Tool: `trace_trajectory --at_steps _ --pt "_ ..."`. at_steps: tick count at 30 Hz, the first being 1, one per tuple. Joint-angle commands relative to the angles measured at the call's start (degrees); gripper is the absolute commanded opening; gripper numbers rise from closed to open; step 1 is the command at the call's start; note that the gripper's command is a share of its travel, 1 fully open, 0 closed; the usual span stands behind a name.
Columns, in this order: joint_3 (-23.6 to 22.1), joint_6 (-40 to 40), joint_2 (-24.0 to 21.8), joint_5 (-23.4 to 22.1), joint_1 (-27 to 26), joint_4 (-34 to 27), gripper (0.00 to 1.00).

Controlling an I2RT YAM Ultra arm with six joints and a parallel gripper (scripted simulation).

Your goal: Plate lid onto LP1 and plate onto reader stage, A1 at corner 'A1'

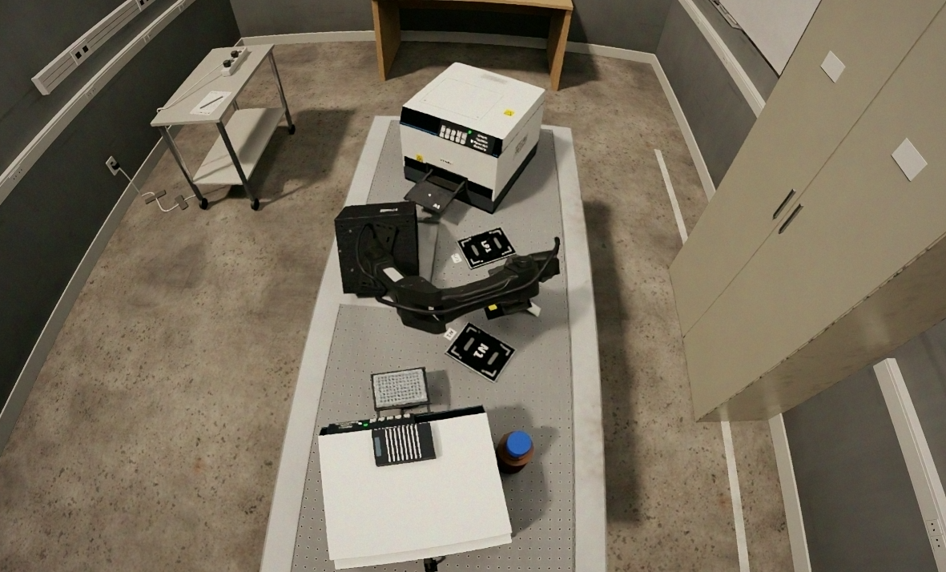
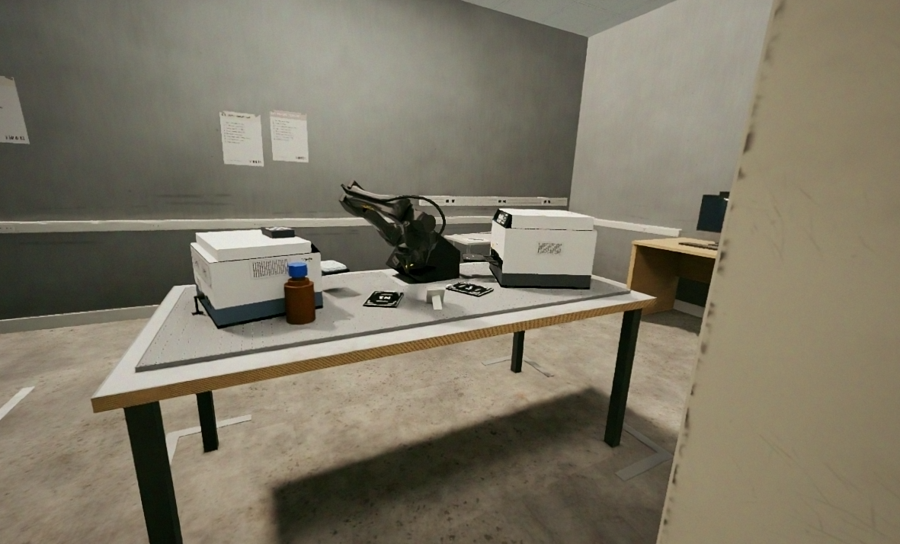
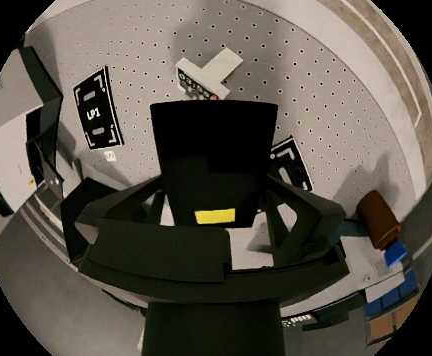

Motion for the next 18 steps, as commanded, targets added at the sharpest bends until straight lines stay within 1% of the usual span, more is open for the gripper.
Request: trace_trajectory --at_steps 1,12,13,14,18 --pt "1.57 1.55 1.89 0.37 2.55 1.18 0.86" --pt "1.78 4.28 5.14 -0.75 4.47 2.23 0.86" --pt "1.83 4.52 5.71 0.52 4.84 2.0 0.86" --pt "1.83 4.77 6.16 0.74 5.13 1.7 0.86" --pt "1.78 6.01 7.48 -0.08 5.99 2.58 0.86"
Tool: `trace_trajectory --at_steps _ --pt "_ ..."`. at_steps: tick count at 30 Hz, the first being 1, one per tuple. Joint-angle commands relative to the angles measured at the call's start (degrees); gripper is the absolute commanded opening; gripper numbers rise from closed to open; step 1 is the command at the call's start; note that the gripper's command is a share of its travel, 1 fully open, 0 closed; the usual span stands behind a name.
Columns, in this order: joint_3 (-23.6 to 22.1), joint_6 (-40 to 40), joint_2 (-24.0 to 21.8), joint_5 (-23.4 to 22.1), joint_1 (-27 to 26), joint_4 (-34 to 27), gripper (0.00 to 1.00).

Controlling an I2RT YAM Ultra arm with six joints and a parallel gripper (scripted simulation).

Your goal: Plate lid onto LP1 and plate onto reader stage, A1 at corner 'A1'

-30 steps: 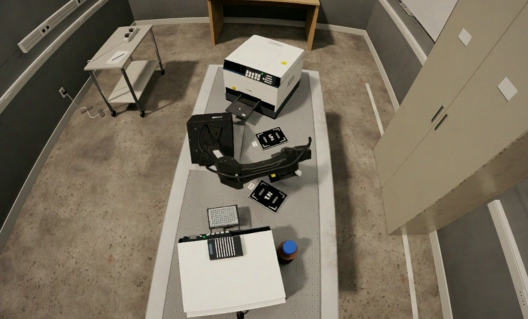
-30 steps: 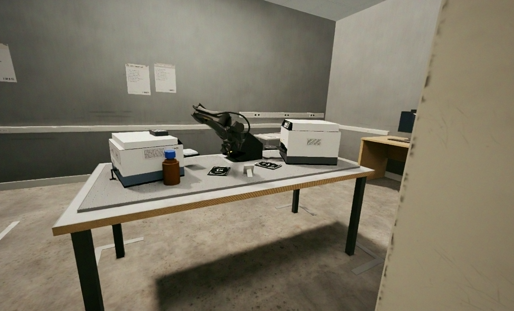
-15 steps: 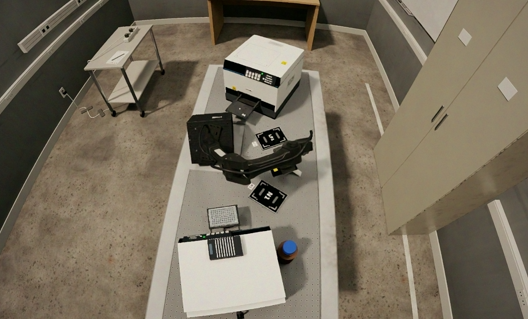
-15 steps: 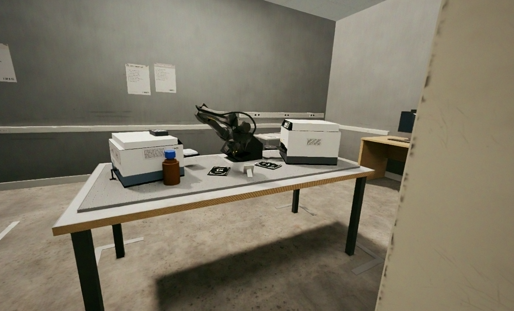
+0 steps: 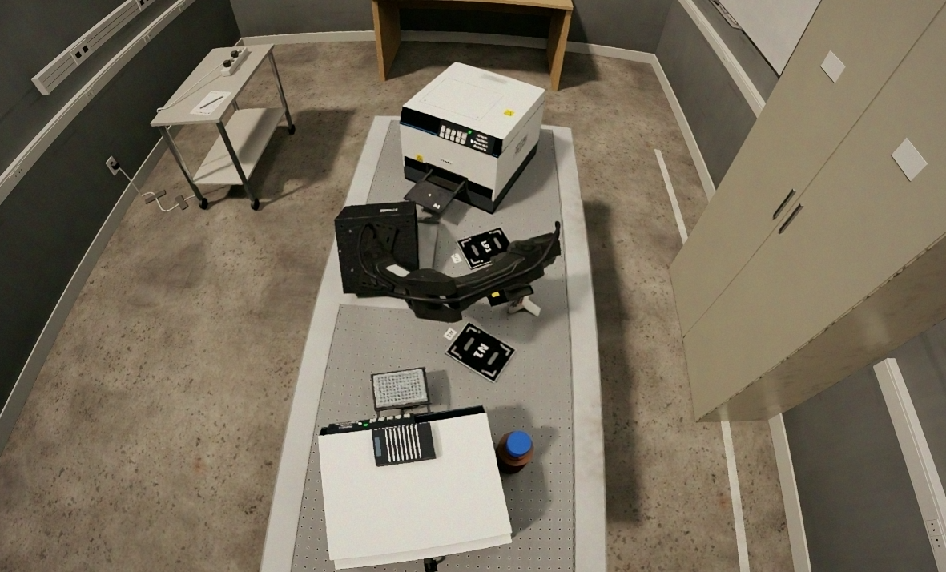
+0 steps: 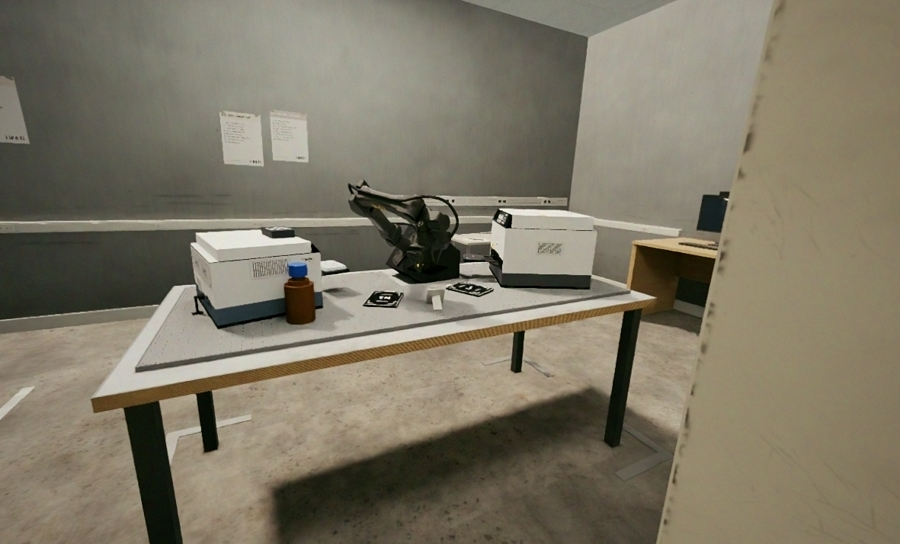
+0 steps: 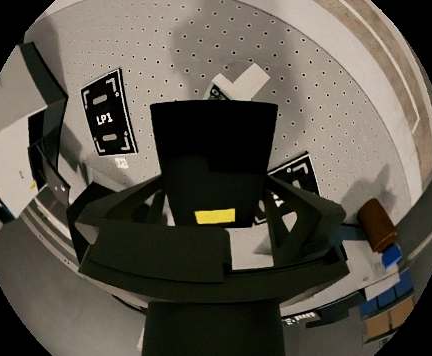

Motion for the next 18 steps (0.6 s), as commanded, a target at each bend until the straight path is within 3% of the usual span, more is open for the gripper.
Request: trace_trajectory --at_steps 1,18 --pt "1.53 1.67 1.63 -0.45 2.42 1.34 0.86" --pt "1.84 6.09 7.28 -0.67 5.84 2.74 0.86"
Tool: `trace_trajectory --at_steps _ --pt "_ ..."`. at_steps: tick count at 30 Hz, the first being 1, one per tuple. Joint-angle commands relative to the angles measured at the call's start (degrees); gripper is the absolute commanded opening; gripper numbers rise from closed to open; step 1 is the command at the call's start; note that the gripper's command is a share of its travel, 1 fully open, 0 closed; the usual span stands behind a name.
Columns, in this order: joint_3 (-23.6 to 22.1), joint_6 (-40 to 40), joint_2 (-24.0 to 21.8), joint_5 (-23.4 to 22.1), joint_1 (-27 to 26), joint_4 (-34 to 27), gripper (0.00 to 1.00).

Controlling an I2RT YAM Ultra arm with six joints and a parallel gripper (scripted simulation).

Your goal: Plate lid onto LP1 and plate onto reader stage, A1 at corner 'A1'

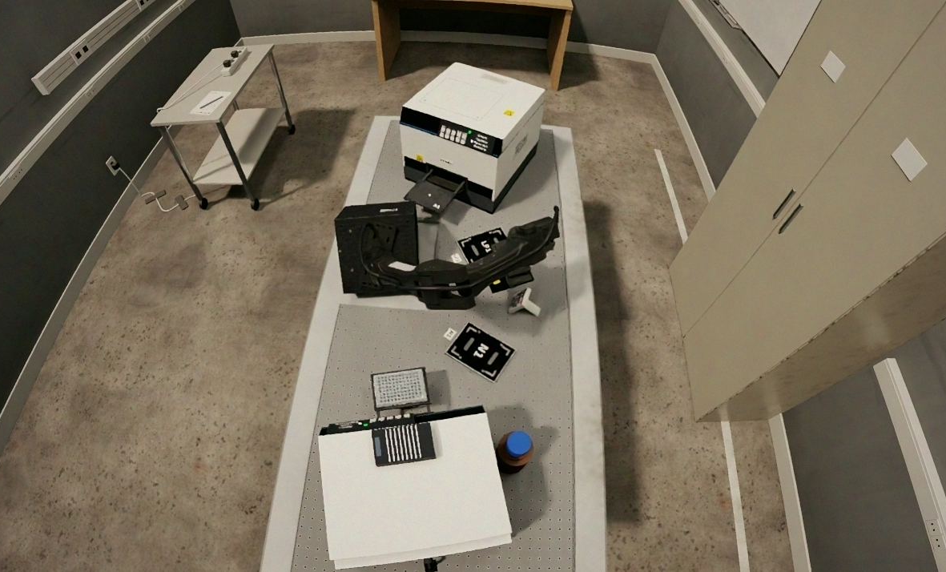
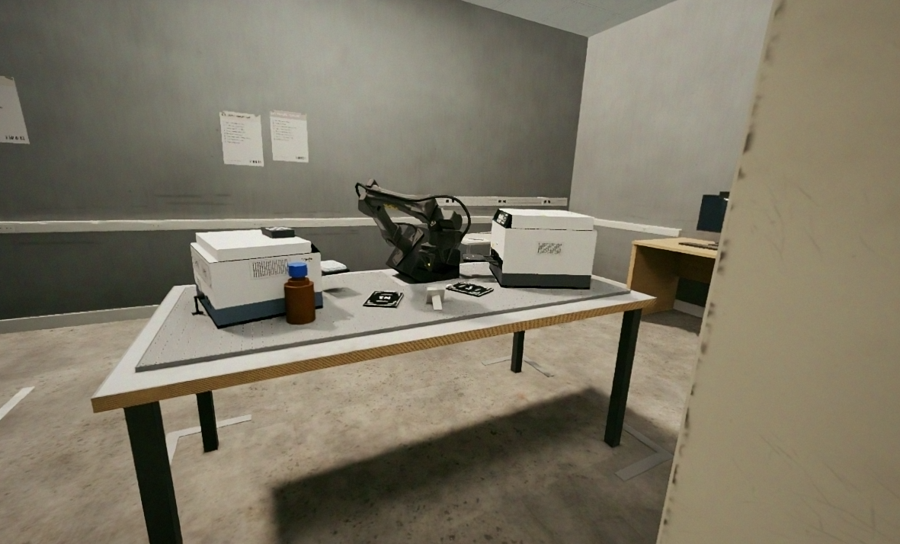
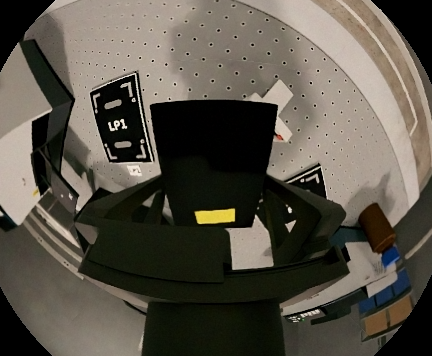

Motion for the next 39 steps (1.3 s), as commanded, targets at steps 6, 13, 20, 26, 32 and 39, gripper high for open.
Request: trace_trajectory --at_steps 6,13,20,26,32,39 --pt "1.59 3.07 3.37 -1.08 3.38 1.97 0.86" --pt "1.69 4.68 5.54 0.23 4.75 2.15 0.86" --pt "1.84 6.6 7.96 -1.03 6.18 3.01 0.86" --pt "2.14 8.03 9.99 0.67 7.37 2.65 0.86" --pt "2.09 9.66 11.95 -0.76 8.58 3.78 0.86" --pt "2.3 11.93 14.93 0.73 10.41 4.02 0.86"
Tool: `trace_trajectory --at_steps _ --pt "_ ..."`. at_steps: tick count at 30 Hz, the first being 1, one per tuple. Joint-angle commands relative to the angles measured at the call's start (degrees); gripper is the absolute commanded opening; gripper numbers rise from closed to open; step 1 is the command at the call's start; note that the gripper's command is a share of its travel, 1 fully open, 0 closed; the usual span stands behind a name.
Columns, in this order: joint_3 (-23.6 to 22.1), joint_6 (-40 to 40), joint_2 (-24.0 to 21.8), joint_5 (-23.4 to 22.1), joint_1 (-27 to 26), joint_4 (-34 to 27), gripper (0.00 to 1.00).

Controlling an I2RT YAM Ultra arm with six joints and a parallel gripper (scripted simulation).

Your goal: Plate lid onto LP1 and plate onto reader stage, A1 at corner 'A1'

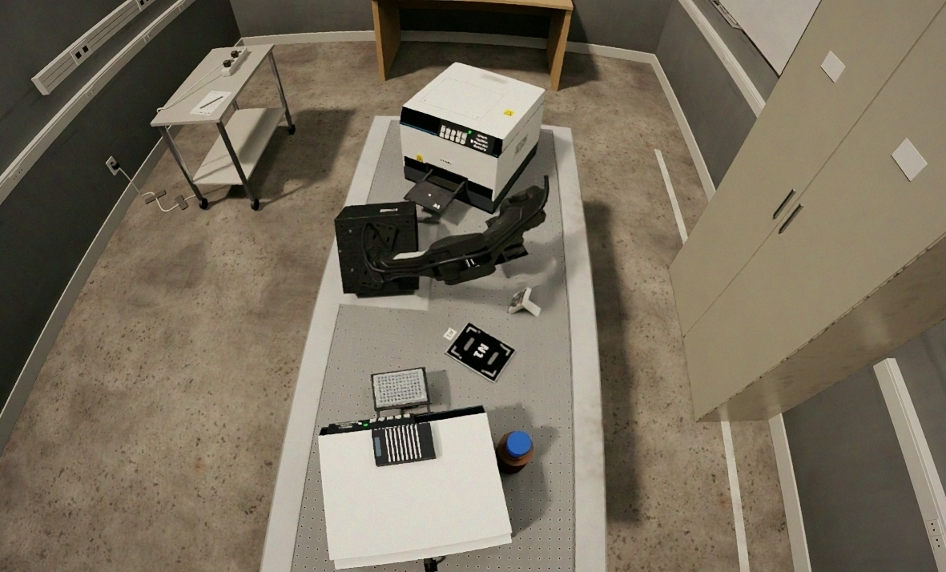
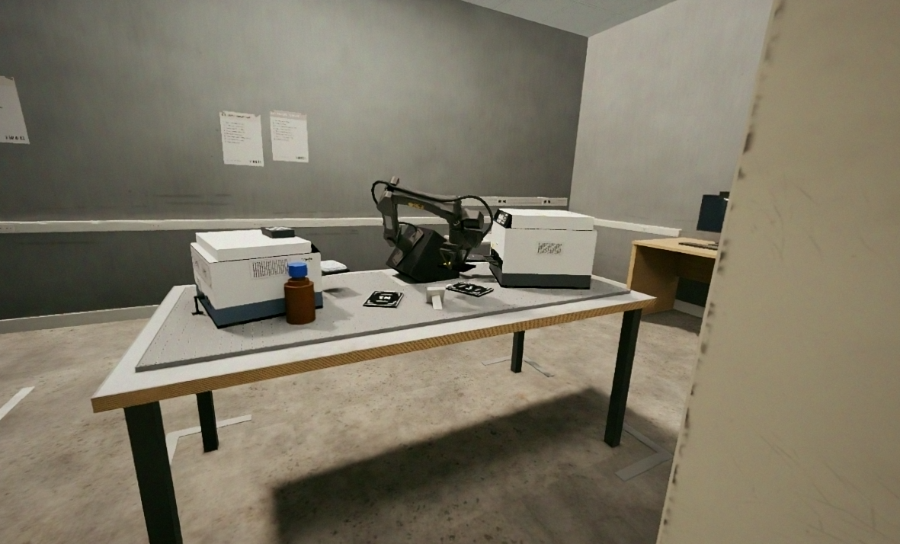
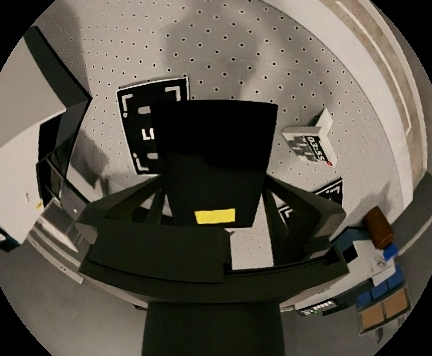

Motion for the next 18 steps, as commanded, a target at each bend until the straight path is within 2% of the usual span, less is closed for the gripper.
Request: trace_trajectory --at_steps 1,11,13,18 --pt "1.4 1.9 1.81 0.74 2.66 1.25 0.86" --pt "1.54 4.01 4.55 -0.95 4.27 2.28 0.86" --pt "1.63 4.96 5.75 0.84 5.05 1.66 0.86" --pt "1.76 6.43 7.61 0.2 6.13 2.65 0.86"
